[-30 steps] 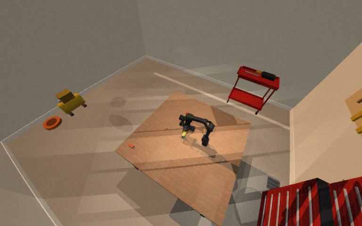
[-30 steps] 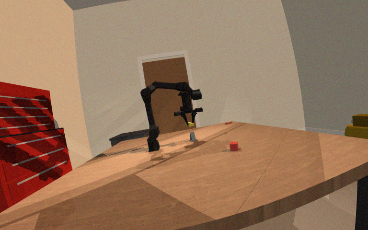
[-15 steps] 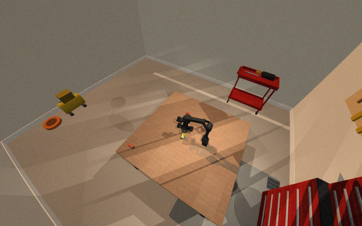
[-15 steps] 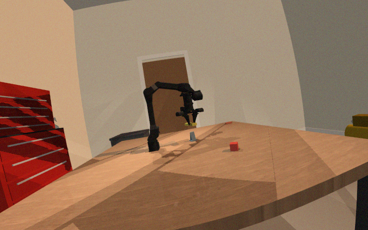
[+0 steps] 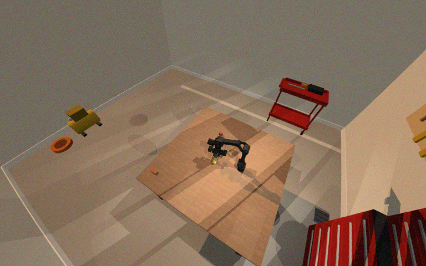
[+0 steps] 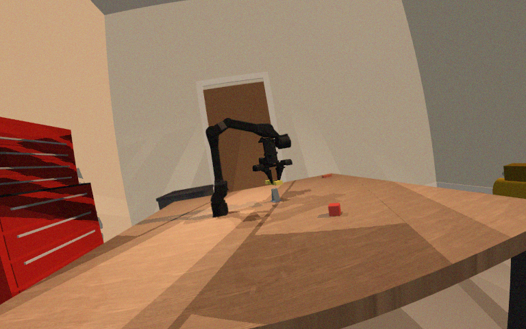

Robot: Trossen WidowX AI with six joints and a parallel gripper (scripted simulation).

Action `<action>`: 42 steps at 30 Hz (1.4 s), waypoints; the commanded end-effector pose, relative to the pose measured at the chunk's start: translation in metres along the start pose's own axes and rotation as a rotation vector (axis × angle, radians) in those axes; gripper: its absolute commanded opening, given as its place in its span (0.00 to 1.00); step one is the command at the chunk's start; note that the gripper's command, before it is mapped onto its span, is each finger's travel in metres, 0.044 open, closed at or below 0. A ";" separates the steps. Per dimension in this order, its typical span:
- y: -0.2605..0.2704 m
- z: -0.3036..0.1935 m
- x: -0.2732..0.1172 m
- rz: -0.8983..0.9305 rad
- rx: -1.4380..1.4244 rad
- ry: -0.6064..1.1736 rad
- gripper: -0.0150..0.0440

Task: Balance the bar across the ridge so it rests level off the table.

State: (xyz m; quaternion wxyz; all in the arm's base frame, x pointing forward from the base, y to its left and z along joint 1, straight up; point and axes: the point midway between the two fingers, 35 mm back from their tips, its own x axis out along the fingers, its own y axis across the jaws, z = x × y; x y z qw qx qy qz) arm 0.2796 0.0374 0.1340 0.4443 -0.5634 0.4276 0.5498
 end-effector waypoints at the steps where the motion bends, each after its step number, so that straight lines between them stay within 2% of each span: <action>1: 0.001 -0.001 0.008 0.003 -0.003 0.002 0.25; 42: 0.001 -0.001 0.016 0.003 -0.004 0.002 0.25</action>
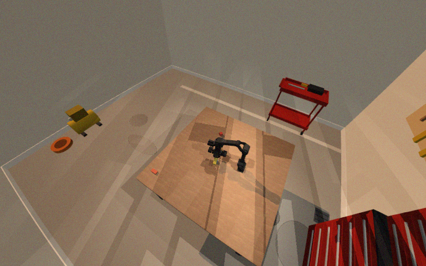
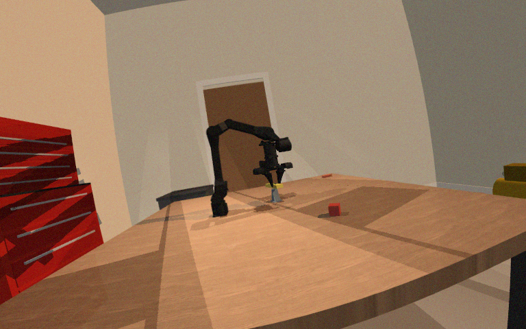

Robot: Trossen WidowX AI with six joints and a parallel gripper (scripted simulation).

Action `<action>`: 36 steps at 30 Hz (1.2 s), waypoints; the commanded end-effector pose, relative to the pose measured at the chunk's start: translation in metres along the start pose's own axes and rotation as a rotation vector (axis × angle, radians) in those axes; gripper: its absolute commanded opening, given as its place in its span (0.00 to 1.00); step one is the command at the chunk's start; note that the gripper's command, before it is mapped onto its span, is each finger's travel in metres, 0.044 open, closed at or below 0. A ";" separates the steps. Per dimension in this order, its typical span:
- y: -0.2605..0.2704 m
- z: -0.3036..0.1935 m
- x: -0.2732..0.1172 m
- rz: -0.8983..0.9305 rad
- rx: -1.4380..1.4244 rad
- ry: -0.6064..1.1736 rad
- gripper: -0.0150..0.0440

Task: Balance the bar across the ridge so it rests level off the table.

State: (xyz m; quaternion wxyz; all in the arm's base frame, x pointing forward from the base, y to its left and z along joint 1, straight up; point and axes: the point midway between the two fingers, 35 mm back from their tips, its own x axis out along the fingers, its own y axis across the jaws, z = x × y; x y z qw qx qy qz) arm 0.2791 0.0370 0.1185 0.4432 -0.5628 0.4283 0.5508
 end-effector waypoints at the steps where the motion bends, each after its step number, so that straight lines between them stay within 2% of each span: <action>1: 0.000 0.000 0.001 0.000 -0.003 0.003 0.25; 36: 0.000 0.000 0.004 0.000 -0.003 0.003 0.25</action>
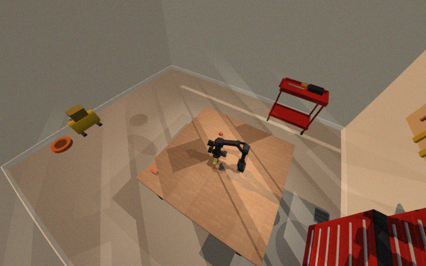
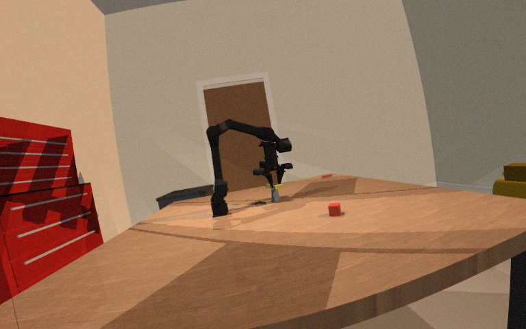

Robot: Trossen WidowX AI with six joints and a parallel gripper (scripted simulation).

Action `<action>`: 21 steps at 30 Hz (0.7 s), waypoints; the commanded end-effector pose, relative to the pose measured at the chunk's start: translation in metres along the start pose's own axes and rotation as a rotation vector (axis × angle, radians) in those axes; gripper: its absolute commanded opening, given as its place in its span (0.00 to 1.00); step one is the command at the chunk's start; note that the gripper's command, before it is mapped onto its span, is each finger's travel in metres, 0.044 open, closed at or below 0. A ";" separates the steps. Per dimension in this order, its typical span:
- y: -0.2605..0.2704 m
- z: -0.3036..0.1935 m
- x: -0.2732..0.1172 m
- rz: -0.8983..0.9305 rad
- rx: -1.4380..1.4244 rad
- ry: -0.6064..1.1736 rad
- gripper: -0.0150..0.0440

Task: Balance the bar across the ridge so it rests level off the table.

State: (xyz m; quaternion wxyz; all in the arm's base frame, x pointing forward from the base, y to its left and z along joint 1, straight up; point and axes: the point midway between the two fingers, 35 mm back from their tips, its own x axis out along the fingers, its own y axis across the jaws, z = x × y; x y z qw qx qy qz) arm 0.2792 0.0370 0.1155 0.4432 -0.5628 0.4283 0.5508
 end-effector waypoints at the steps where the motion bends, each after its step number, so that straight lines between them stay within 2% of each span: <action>1: 0.000 0.000 0.001 0.000 -0.003 0.003 0.25; 21: 0.000 0.000 0.002 0.000 -0.003 0.003 0.25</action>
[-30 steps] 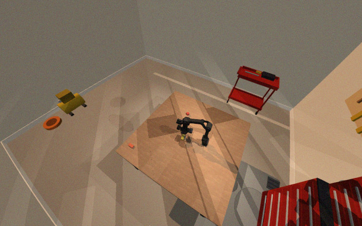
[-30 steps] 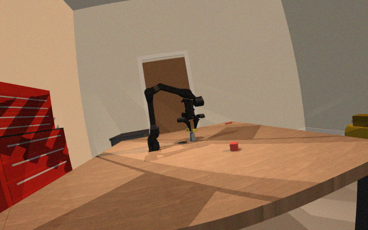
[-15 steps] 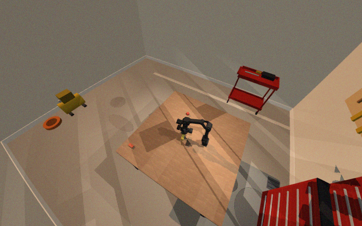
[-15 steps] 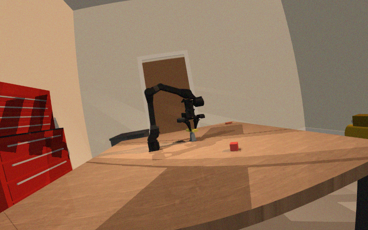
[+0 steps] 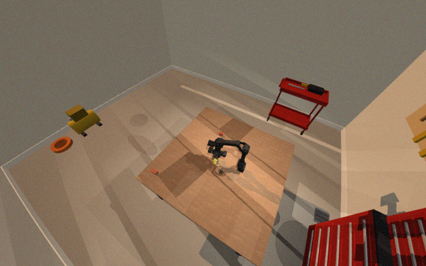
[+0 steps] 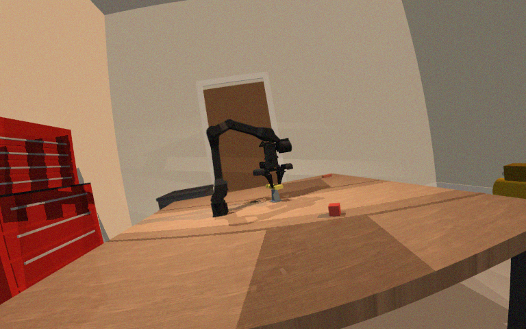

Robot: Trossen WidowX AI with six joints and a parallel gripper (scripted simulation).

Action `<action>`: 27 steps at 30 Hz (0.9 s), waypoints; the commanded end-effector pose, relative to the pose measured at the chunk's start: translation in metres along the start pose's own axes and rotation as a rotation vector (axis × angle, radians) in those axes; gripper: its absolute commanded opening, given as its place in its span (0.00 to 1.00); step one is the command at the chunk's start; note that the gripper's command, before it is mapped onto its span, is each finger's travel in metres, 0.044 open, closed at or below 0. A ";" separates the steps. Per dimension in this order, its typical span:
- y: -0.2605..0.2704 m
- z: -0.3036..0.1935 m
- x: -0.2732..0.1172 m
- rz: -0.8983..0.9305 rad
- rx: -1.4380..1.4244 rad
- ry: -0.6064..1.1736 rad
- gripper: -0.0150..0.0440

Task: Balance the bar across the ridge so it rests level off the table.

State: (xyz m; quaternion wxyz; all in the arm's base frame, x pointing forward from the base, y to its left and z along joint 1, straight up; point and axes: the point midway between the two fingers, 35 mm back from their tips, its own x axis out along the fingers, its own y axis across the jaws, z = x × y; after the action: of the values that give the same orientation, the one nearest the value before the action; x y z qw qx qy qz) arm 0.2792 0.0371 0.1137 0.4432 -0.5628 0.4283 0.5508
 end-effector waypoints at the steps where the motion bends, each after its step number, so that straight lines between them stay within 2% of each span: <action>1: 0.000 0.000 0.001 0.000 -0.003 0.003 0.25; 27: 0.000 0.000 0.003 0.000 -0.003 0.003 0.25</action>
State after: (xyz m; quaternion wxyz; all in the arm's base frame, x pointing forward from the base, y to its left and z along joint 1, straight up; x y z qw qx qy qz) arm 0.2791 0.0371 0.1119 0.4432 -0.5629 0.4281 0.5508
